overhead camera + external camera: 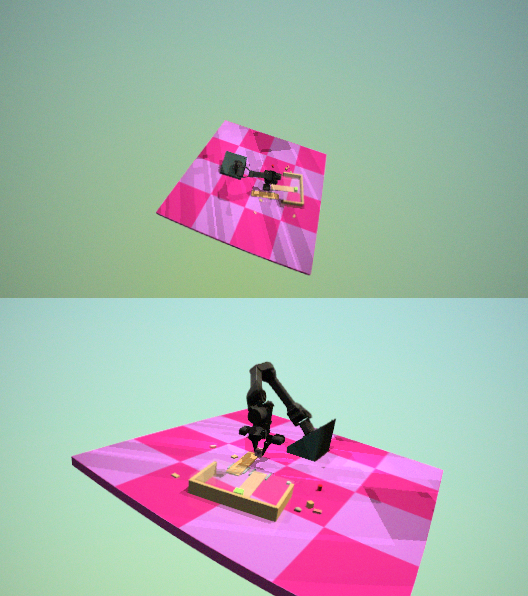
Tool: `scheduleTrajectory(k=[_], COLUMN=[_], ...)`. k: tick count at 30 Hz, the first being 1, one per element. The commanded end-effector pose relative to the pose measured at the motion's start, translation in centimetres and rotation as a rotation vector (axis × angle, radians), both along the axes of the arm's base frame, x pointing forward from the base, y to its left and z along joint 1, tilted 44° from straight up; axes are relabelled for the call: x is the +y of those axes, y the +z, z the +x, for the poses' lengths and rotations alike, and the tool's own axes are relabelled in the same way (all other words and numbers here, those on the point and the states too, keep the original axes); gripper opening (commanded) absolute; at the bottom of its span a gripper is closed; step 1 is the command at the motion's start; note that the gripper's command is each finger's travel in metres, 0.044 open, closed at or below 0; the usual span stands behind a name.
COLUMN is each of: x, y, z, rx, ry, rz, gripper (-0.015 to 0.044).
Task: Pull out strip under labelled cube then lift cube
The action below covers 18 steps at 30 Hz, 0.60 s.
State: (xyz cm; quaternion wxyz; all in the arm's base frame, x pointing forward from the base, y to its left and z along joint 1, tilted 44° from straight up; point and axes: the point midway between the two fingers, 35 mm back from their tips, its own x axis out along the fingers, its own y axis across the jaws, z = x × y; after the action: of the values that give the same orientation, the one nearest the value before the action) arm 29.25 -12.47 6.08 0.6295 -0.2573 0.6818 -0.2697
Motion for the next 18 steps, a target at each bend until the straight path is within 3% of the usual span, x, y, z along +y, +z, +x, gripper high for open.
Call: scheduleTrajectory(k=[1,18], x=[0.4,3.0], y=[-0.5,1.9], z=[-1.6,-1.5], rx=[0.002,0.003], ry=[-0.004,-0.004], rz=[-0.002,0.000], gripper=[0.0000,0.0000])
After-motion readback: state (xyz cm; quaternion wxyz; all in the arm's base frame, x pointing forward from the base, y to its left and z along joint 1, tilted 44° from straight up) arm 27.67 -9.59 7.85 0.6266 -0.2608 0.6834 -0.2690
